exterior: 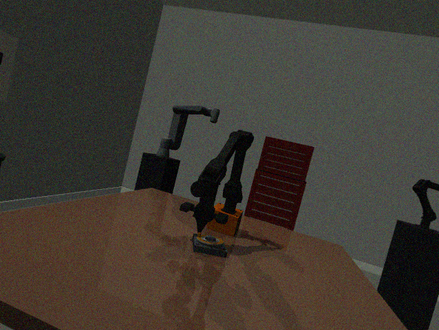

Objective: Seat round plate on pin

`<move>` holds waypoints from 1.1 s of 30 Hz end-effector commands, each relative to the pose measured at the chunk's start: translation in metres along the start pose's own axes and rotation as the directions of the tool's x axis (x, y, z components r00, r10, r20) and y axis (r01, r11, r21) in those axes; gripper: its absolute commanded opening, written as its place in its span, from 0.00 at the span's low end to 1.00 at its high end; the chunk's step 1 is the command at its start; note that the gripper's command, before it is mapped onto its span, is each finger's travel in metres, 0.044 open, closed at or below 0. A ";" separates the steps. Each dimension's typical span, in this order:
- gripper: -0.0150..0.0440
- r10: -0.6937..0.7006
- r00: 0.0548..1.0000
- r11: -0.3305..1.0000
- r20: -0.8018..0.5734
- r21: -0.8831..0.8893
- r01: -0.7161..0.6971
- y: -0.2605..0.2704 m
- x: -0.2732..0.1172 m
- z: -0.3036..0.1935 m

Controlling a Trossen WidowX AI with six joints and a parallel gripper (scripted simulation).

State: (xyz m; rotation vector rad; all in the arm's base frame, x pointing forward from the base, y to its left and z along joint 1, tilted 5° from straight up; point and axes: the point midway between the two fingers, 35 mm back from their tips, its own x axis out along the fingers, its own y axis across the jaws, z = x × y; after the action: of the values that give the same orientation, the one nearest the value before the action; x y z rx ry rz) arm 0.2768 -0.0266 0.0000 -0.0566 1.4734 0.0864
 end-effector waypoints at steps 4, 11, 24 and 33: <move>0.25 0.004 1.000 1.000 0.009 -0.005 -0.004 0.000 -0.001 0.010; 0.25 0.004 1.000 1.000 0.009 -0.005 -0.004 0.000 -0.001 0.017; 0.25 0.004 1.000 1.000 0.011 -0.005 -0.004 0.006 -0.002 0.032; 0.25 0.005 1.000 1.000 0.012 -0.005 -0.005 0.013 -0.004 0.043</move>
State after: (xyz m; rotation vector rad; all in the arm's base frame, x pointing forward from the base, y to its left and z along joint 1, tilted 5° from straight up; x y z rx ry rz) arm 0.3115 -0.0145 0.0069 -0.0606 1.4635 0.0927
